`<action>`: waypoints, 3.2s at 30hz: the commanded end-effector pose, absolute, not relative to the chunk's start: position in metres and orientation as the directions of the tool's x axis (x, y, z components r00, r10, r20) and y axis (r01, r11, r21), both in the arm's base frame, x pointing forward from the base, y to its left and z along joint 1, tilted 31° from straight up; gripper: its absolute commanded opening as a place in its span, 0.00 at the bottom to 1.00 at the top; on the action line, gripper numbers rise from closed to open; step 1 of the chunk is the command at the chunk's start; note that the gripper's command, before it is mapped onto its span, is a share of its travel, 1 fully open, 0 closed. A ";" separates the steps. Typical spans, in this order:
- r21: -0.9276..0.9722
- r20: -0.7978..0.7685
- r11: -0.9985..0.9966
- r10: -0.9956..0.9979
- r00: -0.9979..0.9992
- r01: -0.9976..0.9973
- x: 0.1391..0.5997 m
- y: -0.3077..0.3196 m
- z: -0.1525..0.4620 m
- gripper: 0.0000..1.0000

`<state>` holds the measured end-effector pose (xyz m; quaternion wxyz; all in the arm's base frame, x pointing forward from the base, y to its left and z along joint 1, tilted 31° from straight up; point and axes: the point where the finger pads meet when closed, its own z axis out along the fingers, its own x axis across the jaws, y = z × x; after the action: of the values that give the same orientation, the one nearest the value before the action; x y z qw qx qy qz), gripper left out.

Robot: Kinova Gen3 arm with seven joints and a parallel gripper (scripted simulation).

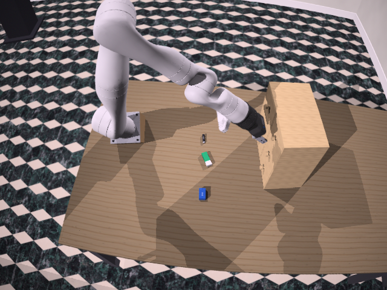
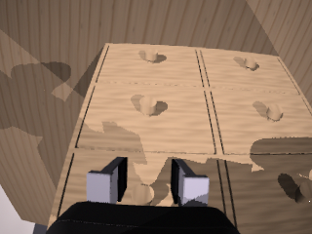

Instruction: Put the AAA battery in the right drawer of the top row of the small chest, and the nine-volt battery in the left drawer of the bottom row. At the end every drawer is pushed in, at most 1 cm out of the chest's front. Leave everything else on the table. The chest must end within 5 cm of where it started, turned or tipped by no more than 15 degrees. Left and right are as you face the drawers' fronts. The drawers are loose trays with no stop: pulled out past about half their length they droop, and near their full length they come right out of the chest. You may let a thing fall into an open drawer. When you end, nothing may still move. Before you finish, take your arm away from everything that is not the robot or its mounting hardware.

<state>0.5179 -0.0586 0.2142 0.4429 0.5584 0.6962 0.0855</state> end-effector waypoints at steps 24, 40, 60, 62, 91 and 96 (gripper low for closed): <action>0.614 -0.522 0.356 0.853 0.024 0.704 0.519 -0.064 0.214 0.67; 0.614 -0.522 0.356 0.853 0.024 0.704 0.519 -0.063 0.215 0.67; 0.614 -0.522 0.356 0.853 0.024 0.704 0.520 -0.063 0.215 0.67; 0.614 -0.522 0.356 0.853 0.024 0.704 0.521 -0.063 0.215 0.67; 0.614 -0.522 0.356 0.853 0.024 0.704 0.554 -0.064 0.215 0.67; 0.614 -0.522 0.356 0.853 0.024 0.704 0.554 -0.064 0.215 0.67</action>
<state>0.5537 -0.0634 0.2148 0.4434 0.5612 0.6939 0.0835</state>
